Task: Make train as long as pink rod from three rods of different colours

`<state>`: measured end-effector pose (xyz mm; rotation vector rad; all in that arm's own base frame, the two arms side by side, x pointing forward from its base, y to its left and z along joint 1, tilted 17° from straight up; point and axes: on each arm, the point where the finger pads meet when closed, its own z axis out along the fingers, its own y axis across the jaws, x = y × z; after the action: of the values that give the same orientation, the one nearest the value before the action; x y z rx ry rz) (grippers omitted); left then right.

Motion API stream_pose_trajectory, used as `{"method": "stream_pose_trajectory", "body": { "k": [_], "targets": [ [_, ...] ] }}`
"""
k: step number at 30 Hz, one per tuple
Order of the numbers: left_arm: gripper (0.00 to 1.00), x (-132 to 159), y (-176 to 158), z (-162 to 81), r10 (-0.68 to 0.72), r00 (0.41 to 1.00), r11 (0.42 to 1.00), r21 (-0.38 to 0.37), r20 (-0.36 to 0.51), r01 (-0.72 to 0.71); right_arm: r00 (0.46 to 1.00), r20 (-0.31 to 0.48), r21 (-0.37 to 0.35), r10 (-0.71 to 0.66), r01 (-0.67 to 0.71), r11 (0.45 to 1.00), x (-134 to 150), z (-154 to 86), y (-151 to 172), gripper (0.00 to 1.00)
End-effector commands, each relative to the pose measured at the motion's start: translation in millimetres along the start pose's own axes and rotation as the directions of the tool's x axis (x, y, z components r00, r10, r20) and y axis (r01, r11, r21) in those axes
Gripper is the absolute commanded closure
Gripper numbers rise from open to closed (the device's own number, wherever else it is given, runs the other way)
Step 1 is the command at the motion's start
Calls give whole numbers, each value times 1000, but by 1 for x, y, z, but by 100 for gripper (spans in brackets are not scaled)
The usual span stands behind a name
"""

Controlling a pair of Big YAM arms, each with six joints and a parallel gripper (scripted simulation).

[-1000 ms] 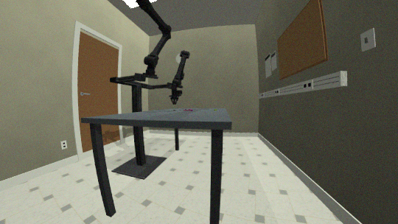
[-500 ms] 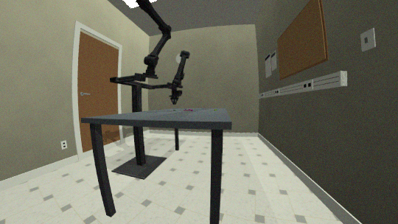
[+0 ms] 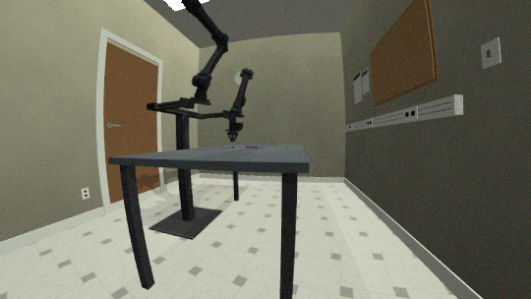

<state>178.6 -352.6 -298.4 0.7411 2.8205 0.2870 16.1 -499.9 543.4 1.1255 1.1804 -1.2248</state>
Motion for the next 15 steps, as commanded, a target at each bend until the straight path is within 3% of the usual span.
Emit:
{"method": "stream_pose_trajectory", "body": {
  "k": [1, 6, 15],
  "targets": [
    [77, -9, -4, 8, -4, 1000, 1000, 11, 17, 4, 998, 61, 24, 9, -11, 1000, -24, -8, -11, 0],
    [77, -14, -9, 6, -7, 1000, 1000, 22, 30, 6, 998, 61, 24, 9, -11, 1000, -24, -8, -11, 0],
    [77, -8, -5, 27, -1, 1000, 1000, 10, 17, 0, 998, 61, 24, 9, -11, 1000, -24, -8, -11, 0]
  ]
}}
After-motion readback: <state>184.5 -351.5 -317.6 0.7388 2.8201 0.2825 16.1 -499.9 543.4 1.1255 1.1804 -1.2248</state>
